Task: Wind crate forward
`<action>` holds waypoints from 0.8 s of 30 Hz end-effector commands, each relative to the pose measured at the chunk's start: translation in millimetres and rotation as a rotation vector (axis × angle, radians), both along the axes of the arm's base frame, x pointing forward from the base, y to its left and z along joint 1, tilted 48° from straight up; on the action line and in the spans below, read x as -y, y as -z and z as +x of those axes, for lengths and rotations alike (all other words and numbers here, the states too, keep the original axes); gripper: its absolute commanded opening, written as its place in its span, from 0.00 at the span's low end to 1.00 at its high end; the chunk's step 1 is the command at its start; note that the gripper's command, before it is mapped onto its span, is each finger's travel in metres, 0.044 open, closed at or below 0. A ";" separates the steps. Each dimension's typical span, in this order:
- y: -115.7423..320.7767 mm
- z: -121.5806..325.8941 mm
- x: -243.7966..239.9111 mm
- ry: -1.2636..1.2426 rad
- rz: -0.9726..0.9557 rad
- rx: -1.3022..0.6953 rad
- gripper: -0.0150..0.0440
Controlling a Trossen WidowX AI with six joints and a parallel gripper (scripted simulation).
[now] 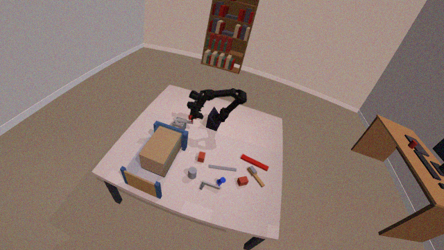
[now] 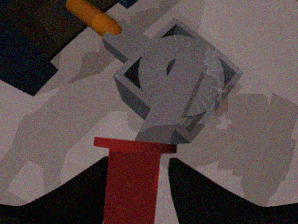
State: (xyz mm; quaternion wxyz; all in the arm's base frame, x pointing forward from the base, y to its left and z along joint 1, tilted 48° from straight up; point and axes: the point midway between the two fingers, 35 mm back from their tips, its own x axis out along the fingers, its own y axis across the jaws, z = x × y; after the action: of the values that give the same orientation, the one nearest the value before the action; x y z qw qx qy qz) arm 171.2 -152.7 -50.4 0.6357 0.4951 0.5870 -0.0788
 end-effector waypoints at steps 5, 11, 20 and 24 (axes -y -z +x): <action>0.2 -1.3 -0.3 -0.002 0.000 -0.008 0.88; 0.2 -1.3 -0.3 -0.002 0.000 -0.008 1.00; -42.6 1.6 46.0 -0.001 -0.001 -0.005 1.00; -44.2 1.6 47.3 -0.001 -0.001 -0.005 1.00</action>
State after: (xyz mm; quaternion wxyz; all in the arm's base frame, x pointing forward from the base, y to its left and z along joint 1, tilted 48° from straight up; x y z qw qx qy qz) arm 174.6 -197.1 -11.7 0.6373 0.4947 0.5850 -0.0830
